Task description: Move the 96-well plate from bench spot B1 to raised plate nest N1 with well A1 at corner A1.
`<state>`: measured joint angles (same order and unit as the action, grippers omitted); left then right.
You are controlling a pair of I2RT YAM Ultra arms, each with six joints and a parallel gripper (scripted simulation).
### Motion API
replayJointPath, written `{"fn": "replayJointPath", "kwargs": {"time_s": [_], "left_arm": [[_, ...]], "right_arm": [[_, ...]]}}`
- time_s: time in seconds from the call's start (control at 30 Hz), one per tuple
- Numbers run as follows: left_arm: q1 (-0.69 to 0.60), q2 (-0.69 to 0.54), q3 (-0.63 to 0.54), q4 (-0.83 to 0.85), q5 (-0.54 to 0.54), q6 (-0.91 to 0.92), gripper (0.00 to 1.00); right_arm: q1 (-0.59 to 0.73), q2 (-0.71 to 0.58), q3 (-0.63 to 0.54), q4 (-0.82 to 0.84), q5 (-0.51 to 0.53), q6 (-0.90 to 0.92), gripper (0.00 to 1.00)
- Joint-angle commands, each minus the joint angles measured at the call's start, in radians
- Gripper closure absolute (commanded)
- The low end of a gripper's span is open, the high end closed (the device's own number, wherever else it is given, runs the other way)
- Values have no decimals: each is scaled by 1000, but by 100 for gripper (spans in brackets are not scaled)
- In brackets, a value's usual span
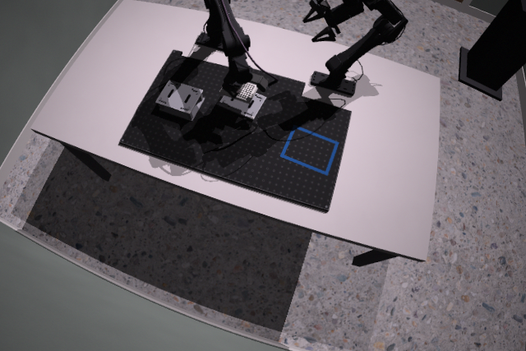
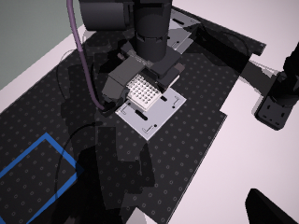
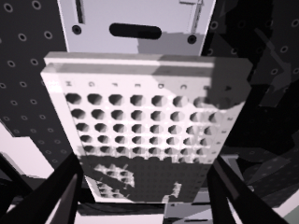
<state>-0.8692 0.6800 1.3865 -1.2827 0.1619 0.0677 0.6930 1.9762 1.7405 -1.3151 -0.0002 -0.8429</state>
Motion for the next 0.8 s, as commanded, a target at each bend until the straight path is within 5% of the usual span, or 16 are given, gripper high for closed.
{"fn": "replayJointPath", "kwargs": {"time_s": [0.0,0.43,0.77], "left_arm": [[-17,47,-55,222,13,-13,0],[-174,309,-369,892,-69,-67,0],[-217,422,-488,1133,-97,-76,0]], "right_arm": [[-94,-55,-39,-26,4,-140,21],[-552,-40,-22,-40,-1,-547,21],[-662,-24,16,-3,-35,-621,21]]}}
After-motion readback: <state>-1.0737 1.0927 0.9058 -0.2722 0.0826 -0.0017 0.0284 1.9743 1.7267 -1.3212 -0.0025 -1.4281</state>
